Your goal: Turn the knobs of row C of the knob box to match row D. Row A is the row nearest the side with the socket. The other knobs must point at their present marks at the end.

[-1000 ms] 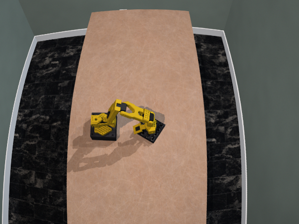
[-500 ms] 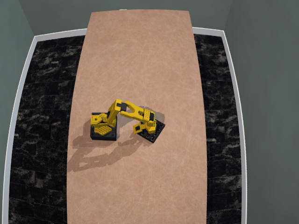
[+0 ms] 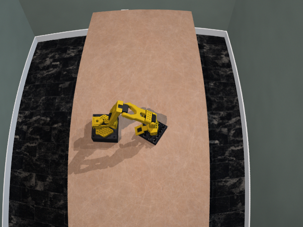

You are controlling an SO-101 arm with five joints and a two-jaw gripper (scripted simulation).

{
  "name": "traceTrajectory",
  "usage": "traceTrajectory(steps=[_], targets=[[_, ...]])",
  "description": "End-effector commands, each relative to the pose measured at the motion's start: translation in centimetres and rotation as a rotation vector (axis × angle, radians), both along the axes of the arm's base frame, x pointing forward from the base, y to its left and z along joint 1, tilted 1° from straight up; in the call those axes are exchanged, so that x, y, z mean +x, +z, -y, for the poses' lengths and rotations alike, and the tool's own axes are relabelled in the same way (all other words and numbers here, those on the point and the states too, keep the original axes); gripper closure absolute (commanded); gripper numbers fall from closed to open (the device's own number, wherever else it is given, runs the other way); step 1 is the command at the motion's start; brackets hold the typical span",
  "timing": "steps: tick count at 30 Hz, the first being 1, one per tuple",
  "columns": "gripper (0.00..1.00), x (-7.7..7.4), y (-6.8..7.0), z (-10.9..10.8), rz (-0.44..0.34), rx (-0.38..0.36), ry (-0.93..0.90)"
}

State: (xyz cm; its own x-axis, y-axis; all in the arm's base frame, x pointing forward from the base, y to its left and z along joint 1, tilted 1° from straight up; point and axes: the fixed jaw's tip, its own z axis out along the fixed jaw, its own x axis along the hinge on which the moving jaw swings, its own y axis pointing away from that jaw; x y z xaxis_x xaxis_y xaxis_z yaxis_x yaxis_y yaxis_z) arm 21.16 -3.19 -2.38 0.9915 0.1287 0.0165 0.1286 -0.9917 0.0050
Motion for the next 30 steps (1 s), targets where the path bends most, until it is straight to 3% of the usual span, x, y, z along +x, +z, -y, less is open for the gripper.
traceTrajectory(steps=[1,12,30], targets=[[0.99,-0.24,0.01,-0.15,-0.009,0.003,-0.056],[0.99,-0.34,0.01,-0.15,-0.009,0.005,-0.235],[0.99,-0.34,0.01,-0.15,-0.009,0.005,-0.235]])
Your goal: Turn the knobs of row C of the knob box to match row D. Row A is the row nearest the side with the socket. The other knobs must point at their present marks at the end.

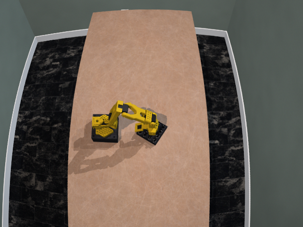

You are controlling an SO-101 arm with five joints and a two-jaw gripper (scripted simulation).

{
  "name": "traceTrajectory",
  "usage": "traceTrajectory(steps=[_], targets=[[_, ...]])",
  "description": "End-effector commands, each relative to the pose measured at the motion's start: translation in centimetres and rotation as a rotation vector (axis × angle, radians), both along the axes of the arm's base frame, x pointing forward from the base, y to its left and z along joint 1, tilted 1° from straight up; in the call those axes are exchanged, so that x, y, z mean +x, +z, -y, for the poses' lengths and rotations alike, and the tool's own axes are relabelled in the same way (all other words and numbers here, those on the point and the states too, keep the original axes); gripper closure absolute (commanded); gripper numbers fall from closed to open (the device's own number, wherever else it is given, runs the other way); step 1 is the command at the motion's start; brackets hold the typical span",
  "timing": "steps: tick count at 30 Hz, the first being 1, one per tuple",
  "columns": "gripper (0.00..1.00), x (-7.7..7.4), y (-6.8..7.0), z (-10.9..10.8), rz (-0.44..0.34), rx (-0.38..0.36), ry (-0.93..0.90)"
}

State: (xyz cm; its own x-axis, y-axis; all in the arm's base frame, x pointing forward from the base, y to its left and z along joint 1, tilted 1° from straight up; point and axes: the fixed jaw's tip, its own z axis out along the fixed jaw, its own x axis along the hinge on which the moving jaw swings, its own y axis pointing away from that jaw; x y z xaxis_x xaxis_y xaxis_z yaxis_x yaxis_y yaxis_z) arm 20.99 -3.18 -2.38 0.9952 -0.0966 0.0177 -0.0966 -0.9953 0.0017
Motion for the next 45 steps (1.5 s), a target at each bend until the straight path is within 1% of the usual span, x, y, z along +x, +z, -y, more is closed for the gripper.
traceTrajectory(steps=[1,9,27,39,45], targets=[[0.99,-0.17,0.01,-0.13,-0.009,0.003,-0.010],[0.98,-0.18,0.01,-0.11,-0.009,0.003,-0.010],[0.92,-0.23,0.01,0.01,-0.009,0.003,-0.009],[0.92,-0.23,0.03,0.02,-0.009,0.003,-0.009],[0.92,-0.21,0.29,0.02,-0.009,0.003,-0.009]])
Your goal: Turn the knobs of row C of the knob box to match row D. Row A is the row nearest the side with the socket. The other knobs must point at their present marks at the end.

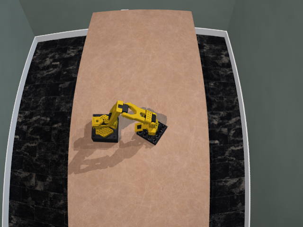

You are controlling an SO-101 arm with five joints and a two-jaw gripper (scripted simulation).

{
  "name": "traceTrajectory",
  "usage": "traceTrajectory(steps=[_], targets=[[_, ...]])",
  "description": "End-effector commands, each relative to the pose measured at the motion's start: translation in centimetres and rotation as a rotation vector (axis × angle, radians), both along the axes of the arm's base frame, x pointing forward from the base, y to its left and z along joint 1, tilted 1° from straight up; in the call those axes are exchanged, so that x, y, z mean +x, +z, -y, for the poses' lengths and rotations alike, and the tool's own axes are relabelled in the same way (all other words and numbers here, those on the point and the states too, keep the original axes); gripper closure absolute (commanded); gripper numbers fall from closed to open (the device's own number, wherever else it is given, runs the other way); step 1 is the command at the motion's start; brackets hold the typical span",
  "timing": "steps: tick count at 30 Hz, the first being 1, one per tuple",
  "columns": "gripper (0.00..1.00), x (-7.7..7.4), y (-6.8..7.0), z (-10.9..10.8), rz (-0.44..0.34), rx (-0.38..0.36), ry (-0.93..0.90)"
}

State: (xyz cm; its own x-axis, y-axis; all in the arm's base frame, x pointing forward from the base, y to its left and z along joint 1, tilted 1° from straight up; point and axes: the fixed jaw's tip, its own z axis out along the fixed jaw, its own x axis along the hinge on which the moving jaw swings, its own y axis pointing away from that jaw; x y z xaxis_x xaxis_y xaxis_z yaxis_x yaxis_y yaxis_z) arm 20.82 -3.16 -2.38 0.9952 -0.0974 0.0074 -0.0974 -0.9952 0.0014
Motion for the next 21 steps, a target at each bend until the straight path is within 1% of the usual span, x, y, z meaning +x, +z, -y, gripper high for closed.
traceTrajectory(steps=[1,5,7,21], targets=[[0.92,0.0,0.4,0.0,0.001,0.001,-0.009],[0.92,0.0,0.8,0.0,0.001,0.001,-0.009],[0.92,0.0,0.8,0.0,0.001,0.001,-0.009],[0.92,0.0,2.9,0.0,0.001,0.001,-0.009]])
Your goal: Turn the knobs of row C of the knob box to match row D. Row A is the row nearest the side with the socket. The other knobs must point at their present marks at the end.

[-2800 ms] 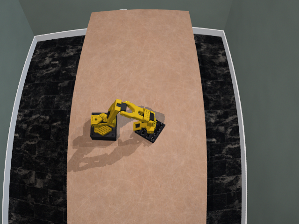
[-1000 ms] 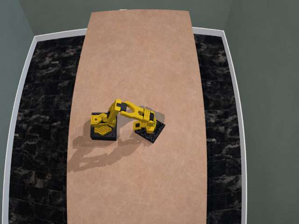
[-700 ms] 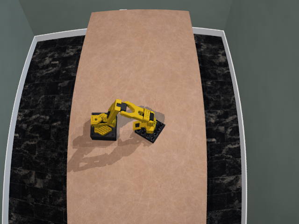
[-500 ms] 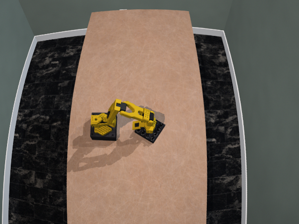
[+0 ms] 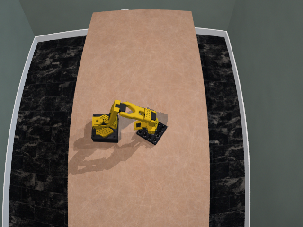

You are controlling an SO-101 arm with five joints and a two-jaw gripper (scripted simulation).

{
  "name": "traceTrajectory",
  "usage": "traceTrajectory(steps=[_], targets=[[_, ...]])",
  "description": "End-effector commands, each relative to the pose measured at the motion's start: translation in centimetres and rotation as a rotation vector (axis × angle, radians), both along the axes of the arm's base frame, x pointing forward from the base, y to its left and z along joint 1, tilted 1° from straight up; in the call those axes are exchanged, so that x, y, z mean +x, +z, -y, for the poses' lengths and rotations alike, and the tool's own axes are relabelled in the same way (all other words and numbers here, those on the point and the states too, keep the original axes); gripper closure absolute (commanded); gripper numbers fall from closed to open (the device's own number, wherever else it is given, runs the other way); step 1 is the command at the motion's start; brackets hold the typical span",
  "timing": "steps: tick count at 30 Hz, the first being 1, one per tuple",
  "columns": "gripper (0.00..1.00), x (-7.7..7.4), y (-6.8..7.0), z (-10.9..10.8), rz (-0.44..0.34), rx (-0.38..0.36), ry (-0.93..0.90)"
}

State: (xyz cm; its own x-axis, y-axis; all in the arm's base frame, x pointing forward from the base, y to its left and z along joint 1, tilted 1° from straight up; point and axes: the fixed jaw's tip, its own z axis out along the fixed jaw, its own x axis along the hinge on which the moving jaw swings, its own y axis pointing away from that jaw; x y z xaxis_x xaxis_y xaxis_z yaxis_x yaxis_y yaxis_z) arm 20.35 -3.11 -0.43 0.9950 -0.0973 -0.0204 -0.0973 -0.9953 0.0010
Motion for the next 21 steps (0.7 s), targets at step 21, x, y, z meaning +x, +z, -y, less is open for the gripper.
traceTrajectory(steps=[21], targets=[[0.92,0.38,1.86,0.05,0.028,-0.002,-0.009]])
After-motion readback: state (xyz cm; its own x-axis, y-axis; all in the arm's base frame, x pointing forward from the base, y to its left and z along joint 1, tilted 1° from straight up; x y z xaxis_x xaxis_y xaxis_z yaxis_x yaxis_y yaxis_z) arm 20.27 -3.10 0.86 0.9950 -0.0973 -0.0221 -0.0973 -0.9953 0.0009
